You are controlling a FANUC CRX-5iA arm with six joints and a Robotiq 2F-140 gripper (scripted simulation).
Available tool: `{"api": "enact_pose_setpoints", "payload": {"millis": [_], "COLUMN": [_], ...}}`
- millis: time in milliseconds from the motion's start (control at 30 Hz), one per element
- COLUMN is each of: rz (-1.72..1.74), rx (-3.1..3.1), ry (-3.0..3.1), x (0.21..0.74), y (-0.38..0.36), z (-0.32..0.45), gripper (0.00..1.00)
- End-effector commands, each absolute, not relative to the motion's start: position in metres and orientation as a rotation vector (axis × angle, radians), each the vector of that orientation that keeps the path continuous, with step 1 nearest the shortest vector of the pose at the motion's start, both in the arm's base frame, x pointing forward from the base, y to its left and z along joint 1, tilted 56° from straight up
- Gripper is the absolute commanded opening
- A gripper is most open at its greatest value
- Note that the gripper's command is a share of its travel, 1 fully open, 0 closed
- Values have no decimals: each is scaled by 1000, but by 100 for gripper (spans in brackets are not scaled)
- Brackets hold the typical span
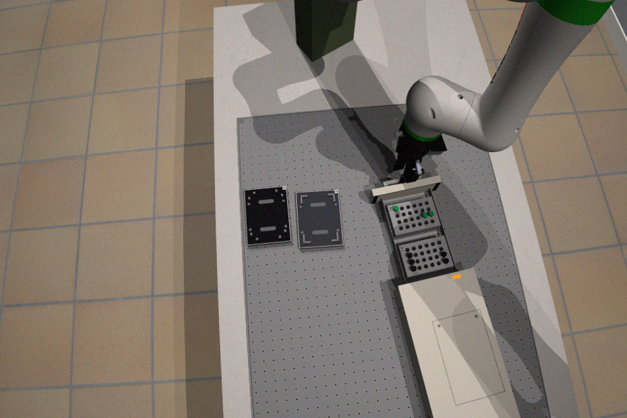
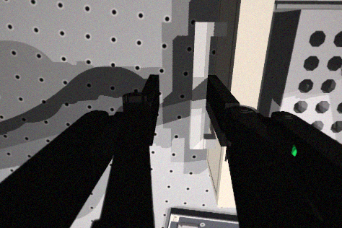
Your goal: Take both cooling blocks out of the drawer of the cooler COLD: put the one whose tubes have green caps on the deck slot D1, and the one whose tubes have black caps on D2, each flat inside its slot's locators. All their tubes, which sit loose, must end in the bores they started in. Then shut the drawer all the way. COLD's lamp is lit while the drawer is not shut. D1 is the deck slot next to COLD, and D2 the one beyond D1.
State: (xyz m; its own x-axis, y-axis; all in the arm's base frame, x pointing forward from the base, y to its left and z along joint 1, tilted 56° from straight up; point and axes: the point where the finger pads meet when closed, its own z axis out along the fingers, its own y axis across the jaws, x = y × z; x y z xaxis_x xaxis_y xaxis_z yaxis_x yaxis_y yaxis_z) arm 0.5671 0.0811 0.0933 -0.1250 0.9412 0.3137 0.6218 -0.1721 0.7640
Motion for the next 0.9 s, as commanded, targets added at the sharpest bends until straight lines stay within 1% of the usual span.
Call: {"api": "enact_pose_setpoints", "payload": {"millis": [0,867], "rz": [1207,1207], "rx": [1786,1786], "ry": [1733,1733], "x": [567,562], "y": [81,82], "z": [93,88], "gripper": [34,34]}}
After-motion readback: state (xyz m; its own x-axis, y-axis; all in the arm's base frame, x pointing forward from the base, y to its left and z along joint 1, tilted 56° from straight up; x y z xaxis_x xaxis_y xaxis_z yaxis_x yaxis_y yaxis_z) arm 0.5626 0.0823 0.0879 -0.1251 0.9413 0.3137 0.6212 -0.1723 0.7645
